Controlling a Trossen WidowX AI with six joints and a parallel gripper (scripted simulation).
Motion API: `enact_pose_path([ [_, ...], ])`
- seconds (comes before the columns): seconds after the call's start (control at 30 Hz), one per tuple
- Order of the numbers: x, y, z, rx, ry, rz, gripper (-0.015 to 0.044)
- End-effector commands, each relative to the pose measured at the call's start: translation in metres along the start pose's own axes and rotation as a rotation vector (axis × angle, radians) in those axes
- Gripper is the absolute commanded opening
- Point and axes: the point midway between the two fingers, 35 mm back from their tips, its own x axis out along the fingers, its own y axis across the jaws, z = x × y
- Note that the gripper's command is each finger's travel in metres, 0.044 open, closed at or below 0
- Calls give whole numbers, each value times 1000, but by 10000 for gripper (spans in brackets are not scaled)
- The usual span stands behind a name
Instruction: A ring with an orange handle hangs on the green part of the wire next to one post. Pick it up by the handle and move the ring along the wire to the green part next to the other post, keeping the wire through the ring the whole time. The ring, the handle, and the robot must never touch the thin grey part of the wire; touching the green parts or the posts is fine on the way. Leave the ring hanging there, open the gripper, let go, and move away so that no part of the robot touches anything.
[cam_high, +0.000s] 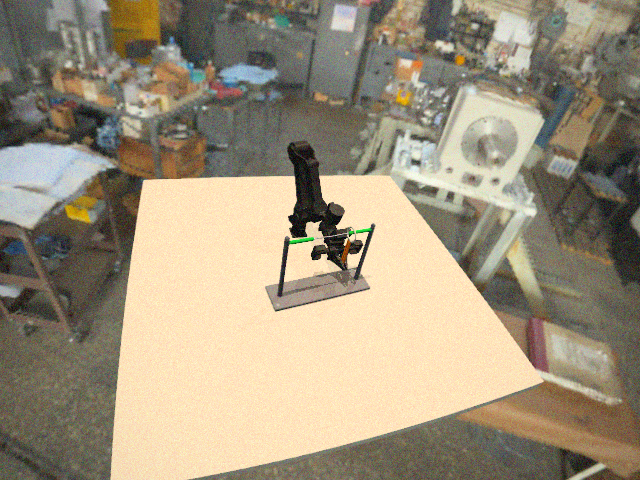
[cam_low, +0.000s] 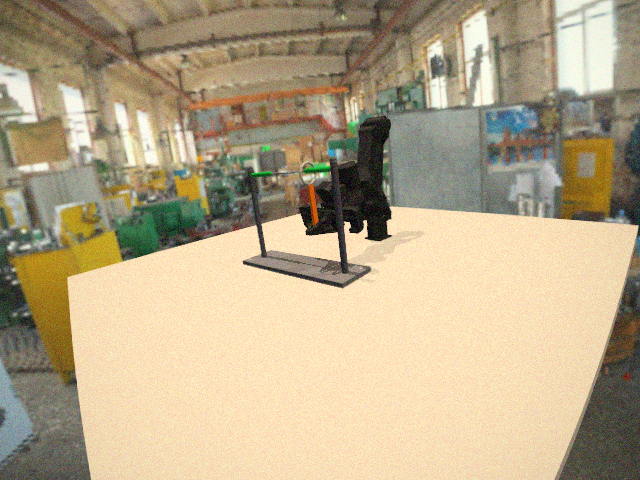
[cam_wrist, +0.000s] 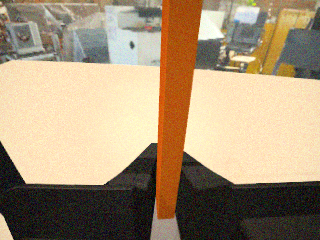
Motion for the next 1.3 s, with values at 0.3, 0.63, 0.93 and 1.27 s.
enact_pose_path([
  [0.3,-12,6,1,8,87,-6,-150],
  [0.63,-16,8,-12,5,129,-8,-150],
  [0.93,-16,8,-12,5,130,-8,-150],
  [1.27,-16,9,-12,1,129,-4,-97],
])
